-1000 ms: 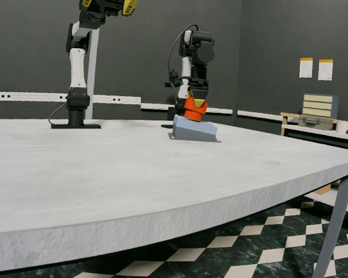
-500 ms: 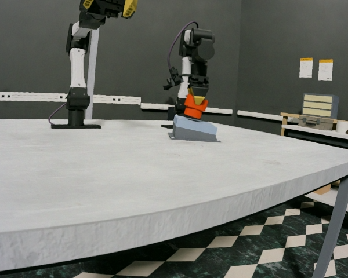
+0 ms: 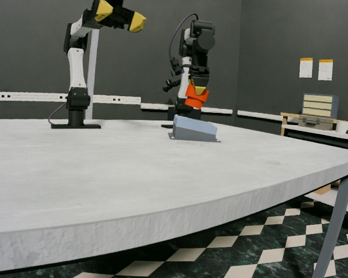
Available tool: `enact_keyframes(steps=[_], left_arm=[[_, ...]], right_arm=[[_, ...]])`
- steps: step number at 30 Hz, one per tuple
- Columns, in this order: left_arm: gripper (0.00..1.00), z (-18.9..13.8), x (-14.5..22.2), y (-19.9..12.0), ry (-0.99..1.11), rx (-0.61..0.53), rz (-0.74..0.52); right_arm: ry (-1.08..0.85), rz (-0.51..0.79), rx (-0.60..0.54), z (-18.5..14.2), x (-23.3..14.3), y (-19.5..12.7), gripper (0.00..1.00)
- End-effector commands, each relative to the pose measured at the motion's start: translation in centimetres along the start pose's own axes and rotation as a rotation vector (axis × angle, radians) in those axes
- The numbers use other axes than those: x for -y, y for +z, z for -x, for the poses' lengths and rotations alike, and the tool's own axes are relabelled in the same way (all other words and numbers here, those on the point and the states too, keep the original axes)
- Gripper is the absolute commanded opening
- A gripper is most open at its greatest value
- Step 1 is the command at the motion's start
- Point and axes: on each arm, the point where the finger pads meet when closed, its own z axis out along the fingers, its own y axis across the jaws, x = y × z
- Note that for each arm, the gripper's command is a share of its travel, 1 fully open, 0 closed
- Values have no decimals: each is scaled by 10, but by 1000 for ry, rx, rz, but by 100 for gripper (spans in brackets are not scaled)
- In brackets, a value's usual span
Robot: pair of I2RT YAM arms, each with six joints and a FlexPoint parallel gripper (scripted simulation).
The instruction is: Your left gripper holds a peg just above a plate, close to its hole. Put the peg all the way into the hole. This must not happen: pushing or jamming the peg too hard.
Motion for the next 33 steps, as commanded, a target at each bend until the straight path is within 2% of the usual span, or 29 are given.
enact_keyframes(steps=[1, 4, 6, 7, 11, 15, 21, 26, 28, 33], left_arm=[[34, -7, -4, -17, 18, -46, 15], [34, -13, -8, -12, 31, -95, -2], [34, -13, -8, -12, 31, -95, -2], [34, -14, -9, -10, 33, -104, -10], [34, -13, -10, -4, 37, -109, -31], [34, -12, -10, -6, 36, -103, -22], [34, -14, -23, -4, 18, -113, 34], [34, -12, -22, 5, 17, -113, 48], [34, -10, -12, 14, 26, -111, 9], [34, -8, -10, 24, 26, -112, 3]], right_arm=[[-1, 81, -50, 14, -33, -22, 100], [-22, 193, -143, 6, -75, -41, 100], [-22, 193, -143, 6, -75, -41, 100], [-34, 234, -177, 2, -89, -47, 100], [-89, 382, -253, -1, -135, -84, 100], [-145, 498, -305, -4, -165, -119, 100], [-207, 615, -342, -6, -186, -158, 100], [-226, 653, -345, -5, -192, -170, 100], [-235, 672, -343, -4, -195, -176, 100], [-232, 687, -320, 1, -198, -179, 100]])
